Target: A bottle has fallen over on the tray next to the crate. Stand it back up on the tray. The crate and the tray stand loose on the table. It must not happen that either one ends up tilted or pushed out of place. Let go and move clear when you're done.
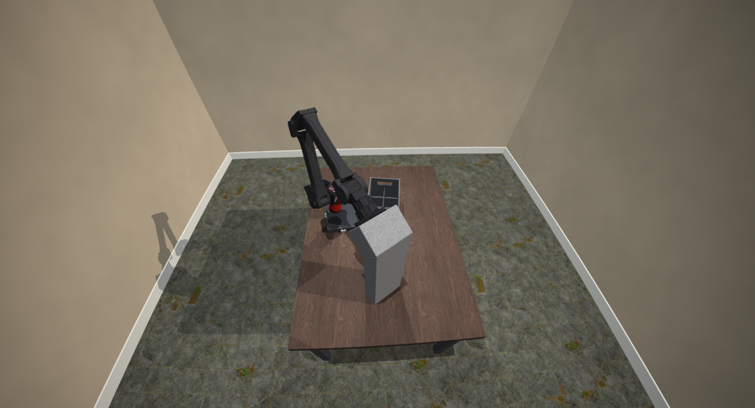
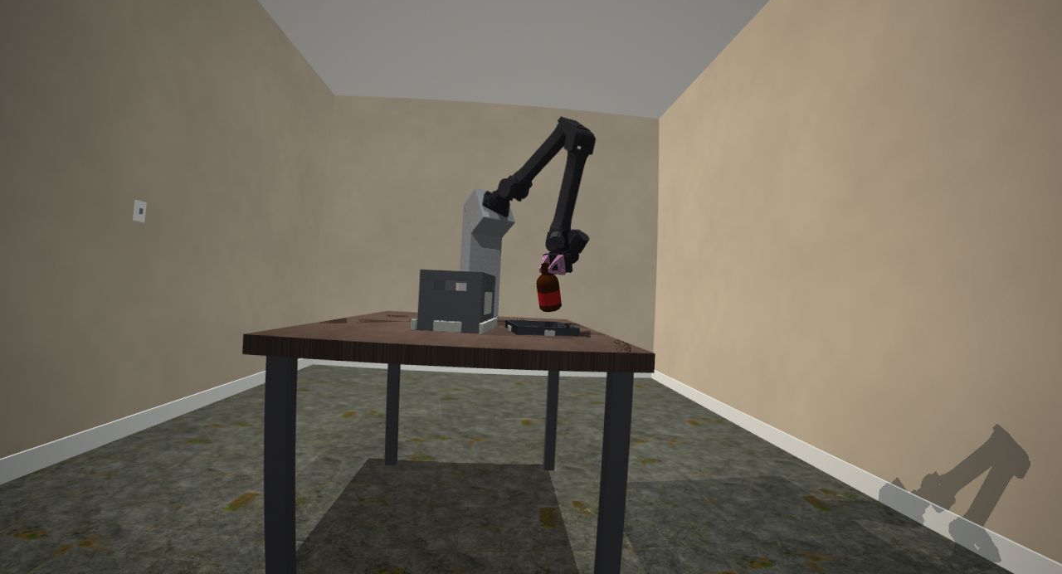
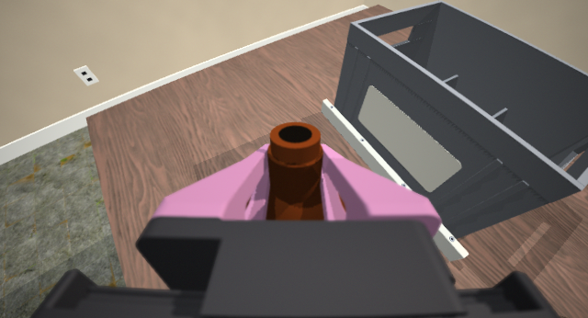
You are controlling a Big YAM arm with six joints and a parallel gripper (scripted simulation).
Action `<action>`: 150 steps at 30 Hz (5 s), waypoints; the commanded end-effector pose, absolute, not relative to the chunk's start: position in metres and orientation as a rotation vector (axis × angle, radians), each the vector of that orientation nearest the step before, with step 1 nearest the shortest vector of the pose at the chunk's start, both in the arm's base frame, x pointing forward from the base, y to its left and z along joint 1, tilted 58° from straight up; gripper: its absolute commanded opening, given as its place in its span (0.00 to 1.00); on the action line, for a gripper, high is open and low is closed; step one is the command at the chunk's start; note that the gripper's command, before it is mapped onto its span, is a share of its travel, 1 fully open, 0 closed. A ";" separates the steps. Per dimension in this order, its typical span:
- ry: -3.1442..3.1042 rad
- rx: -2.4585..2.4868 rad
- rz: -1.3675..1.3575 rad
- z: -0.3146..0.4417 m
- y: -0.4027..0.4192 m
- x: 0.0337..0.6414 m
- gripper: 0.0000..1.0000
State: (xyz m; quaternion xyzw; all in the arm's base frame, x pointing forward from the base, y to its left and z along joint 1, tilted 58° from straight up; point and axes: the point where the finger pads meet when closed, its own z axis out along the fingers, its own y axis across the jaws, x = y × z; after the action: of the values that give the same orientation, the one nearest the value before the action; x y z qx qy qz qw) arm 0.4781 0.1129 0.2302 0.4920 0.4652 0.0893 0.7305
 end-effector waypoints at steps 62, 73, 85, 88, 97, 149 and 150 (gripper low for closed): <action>0.997 1.103 0.206 0.207 0.120 0.513 0.00; 0.984 1.108 0.219 0.211 0.122 0.518 0.00; 0.983 1.109 0.220 0.210 0.124 0.521 0.00; 0.989 1.106 0.215 0.205 0.124 0.522 0.00; 0.990 1.106 0.214 0.205 0.124 0.523 0.00; 0.991 1.105 0.213 0.204 0.125 0.524 0.00; 0.992 1.105 0.212 0.203 0.125 0.524 0.00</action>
State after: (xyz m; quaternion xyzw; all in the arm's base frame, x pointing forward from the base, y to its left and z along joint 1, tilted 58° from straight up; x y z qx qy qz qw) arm 0.5201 0.1305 0.1997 0.4916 0.4665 0.0887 0.7300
